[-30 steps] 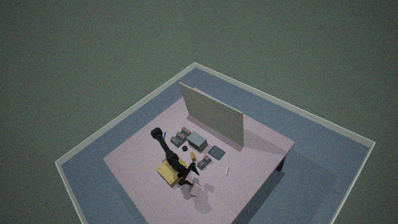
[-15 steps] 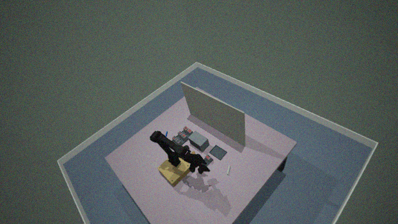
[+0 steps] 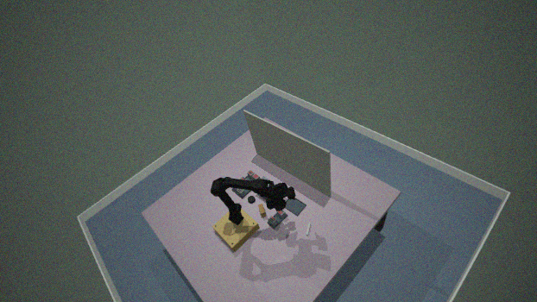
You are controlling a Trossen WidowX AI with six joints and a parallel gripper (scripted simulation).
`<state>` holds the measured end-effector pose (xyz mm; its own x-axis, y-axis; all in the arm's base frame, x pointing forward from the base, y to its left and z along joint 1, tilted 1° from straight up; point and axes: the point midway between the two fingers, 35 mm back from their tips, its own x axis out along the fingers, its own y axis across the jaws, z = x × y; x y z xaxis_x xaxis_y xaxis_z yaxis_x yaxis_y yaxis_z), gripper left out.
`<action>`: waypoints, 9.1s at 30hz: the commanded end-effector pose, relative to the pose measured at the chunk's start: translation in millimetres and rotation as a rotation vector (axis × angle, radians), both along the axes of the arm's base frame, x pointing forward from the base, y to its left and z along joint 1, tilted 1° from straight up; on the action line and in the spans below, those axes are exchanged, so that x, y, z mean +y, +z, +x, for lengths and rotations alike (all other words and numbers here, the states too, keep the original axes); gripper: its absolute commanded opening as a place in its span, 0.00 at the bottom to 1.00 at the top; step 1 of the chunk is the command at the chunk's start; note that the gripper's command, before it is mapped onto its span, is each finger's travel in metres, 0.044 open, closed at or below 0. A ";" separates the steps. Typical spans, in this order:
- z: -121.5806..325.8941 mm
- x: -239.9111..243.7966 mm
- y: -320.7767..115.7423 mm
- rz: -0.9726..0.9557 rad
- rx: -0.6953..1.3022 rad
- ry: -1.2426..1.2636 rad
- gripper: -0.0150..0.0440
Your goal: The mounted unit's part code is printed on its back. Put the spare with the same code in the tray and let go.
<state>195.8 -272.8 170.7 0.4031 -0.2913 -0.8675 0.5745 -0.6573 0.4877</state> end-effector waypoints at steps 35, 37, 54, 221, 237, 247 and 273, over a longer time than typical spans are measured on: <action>173.7 217.5 11.5 -0.342 0.558 2.190 1.00; 173.7 217.5 11.5 -0.342 0.558 2.190 1.00; 146.7 281.7 3.7 -0.473 0.533 2.538 1.00; -5.9 397.5 -22.5 -1.005 0.280 3.625 0.25; 50.8 354.2 -15.3 -1.034 0.300 3.555 0.25; 82.6 313.7 -10.9 -1.037 0.318 3.555 0.25; 124.4 175.7 -8.9 -0.993 0.352 3.507 0.25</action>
<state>317.1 -77.0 159.8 0.0361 0.0035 -0.9993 -0.9580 0.2848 -0.0336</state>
